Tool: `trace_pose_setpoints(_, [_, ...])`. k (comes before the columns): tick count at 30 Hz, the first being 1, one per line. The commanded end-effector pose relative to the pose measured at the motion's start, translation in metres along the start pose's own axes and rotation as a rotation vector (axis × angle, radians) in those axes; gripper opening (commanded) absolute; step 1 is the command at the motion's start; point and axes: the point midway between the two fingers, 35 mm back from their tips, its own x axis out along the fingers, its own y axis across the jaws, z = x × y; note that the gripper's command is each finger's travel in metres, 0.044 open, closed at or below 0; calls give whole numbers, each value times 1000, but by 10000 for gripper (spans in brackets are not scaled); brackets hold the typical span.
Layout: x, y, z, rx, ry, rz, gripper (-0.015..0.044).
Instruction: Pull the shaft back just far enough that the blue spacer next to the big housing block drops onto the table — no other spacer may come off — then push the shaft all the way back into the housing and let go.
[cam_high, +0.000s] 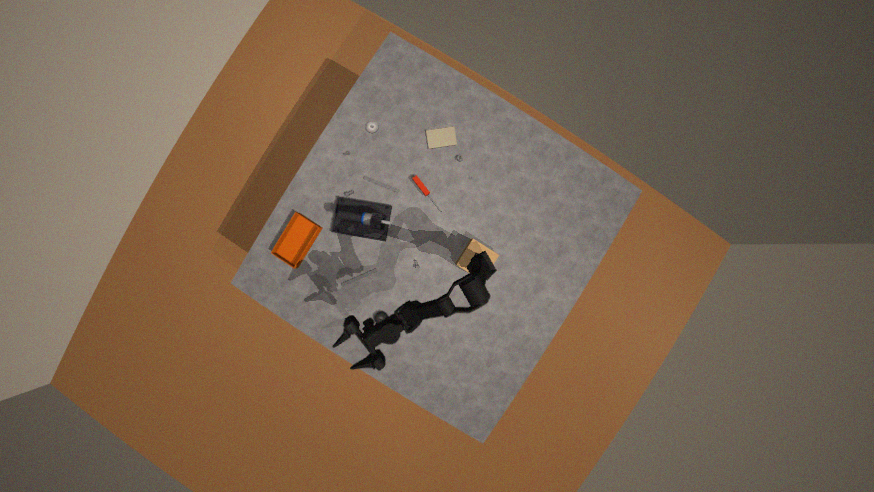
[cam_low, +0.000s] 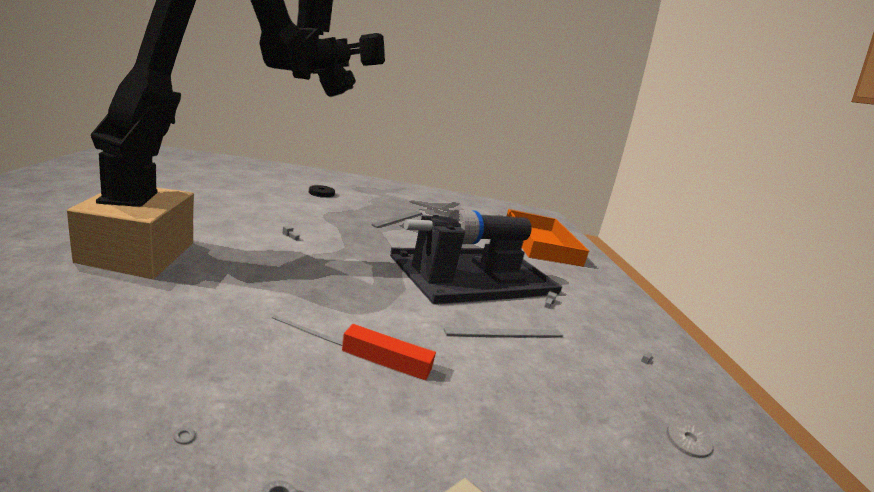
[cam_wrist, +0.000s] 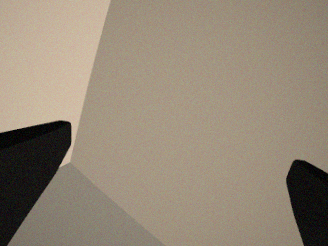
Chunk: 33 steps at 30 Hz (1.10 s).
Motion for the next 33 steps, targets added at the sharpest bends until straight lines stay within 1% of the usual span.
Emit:
trace_pose_setpoints(1, [-24,55,39,-15,-108,74,440])
trace_pose_setpoints(8, [-88,142,101,9,-295,220,440])
trace_pose_setpoints(12, [-136,181,132,46,-396,305,440])
trace_pose_setpoints(15, [-180,206,155,90,-475,379,440])
trace_pose_setpoints(20, [-259,230,188,187,-593,503,440])
trace_pose_setpoints(25, [-339,234,216,328,-694,647,440])
trace_pose_setpoints(27, [-350,233,219,352,-706,669,440])
trace_pose_setpoints(33, [-349,233,220,352,-706,669,440])
